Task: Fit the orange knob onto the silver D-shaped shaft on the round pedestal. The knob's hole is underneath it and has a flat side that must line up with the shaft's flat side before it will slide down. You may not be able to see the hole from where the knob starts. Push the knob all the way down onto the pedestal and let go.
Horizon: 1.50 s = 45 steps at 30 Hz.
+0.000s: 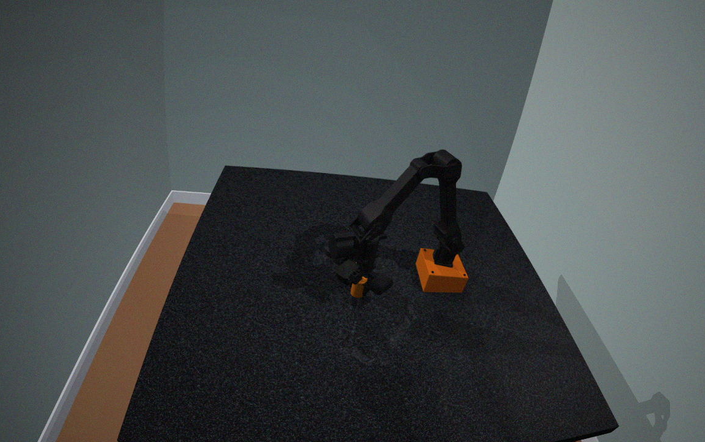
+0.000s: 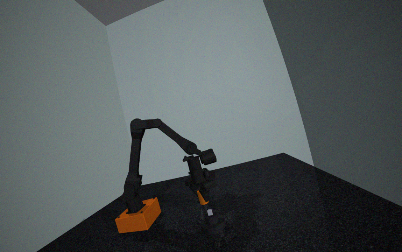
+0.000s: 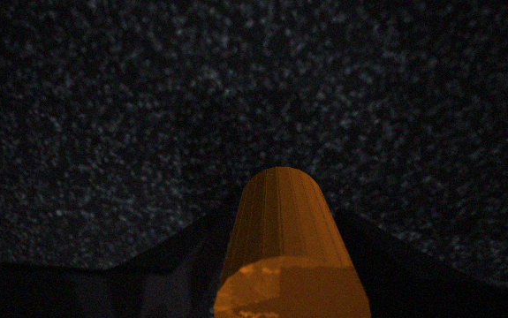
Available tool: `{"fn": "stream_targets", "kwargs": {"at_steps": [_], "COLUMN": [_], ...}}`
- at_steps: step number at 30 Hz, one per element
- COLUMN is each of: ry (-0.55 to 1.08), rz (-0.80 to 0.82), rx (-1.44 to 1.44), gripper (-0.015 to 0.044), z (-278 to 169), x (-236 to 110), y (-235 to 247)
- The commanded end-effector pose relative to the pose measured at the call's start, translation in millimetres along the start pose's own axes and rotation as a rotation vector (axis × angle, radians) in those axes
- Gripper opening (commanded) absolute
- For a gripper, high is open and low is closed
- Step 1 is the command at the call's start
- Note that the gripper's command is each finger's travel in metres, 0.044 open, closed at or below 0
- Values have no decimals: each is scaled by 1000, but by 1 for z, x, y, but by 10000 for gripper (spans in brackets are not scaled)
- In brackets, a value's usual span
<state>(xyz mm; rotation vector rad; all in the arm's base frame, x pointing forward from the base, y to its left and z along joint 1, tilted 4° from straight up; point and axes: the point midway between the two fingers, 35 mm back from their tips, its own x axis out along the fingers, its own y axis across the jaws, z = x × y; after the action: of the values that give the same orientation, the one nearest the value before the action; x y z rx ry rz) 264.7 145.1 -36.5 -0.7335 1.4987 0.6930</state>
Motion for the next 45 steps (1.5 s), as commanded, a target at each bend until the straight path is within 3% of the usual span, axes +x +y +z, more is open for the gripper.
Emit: {"fn": "stream_targets", "kwargs": {"at_steps": [1, 8, 16, 45], "ry": [0, 0, -9, -9], "rz": [0, 0, 2, 2], "rx": [0, 0, -6, -6], "gripper": [240, 240, 440, 440], "z": [0, 0, -1, 1], "x": [0, 0, -81, -39], "y": [0, 0, 0, -1]}}
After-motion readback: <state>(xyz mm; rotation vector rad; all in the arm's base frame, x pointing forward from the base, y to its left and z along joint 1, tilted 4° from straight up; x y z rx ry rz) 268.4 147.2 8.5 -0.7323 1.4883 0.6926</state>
